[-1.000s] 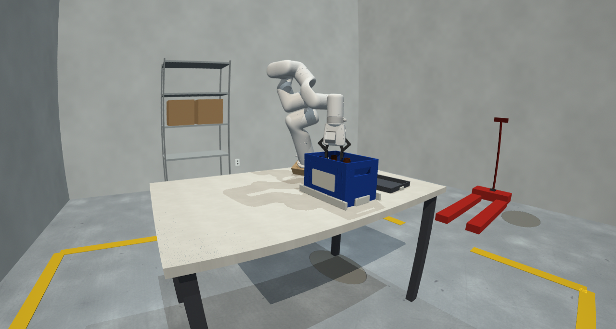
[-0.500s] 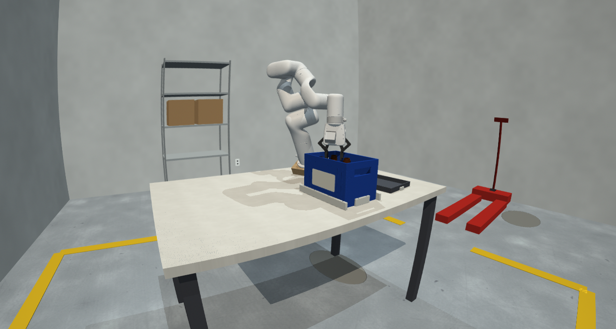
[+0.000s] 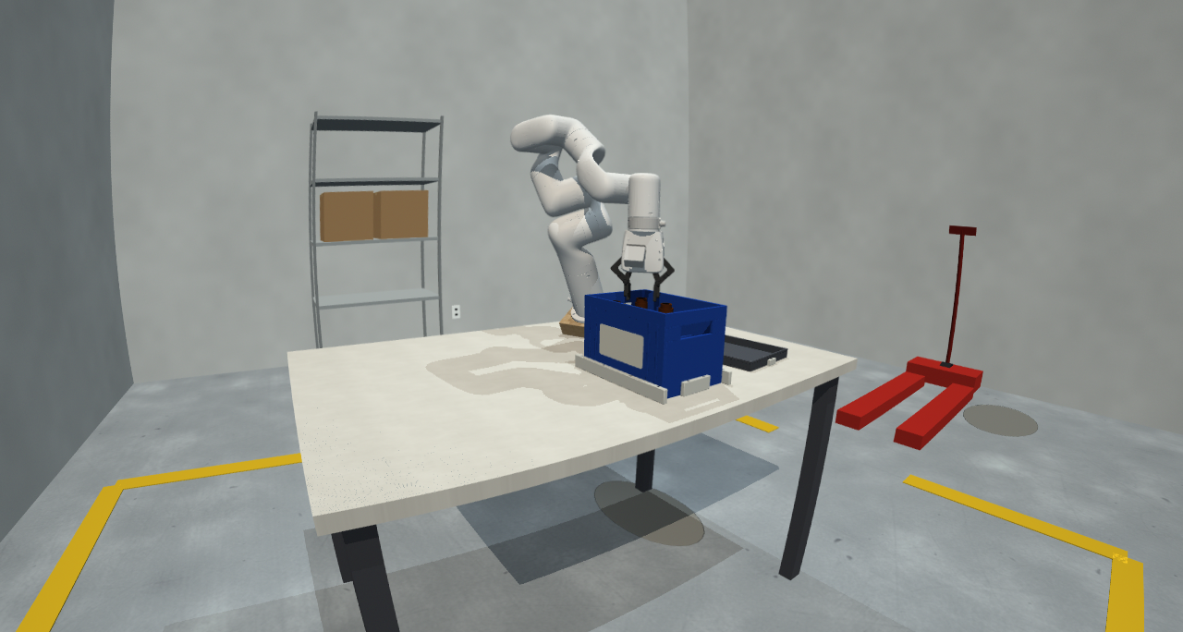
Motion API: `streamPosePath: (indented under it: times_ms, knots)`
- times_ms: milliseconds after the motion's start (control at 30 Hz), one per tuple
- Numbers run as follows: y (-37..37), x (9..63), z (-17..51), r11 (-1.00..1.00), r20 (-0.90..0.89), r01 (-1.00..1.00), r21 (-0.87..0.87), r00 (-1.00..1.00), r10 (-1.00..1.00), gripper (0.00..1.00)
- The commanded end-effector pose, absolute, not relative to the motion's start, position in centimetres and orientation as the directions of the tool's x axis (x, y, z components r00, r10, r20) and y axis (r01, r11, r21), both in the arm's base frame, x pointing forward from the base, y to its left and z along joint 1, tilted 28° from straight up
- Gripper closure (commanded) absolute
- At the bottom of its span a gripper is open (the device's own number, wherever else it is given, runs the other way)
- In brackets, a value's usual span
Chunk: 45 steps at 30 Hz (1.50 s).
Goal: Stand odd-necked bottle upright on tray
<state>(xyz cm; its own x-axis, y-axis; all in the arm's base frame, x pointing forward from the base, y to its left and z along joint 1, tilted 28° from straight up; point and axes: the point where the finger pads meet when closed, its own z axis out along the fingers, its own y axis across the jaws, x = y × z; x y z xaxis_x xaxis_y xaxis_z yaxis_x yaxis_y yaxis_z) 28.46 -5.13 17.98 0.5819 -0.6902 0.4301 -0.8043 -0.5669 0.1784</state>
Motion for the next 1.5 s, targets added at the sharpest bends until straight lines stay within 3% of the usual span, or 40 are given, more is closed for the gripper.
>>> streamPosePath:
  times_ms: [0,967,1000,1467]
  knots:
    - [-4.4,28.4,19.4,-0.568,0.432,-0.804,0.176,0.582,-0.689,0.35]
    - [-2.0,27.7,24.1,-0.568,0.432,-0.804,0.176,0.582,-0.689,0.35]
    - [-2.0,27.7,24.1,-0.568,0.432,-0.804,0.176,0.582,-0.689,1.00]
    - [-2.0,27.7,24.1,-0.568,0.432,-0.804,0.176,0.582,-0.689,1.00]
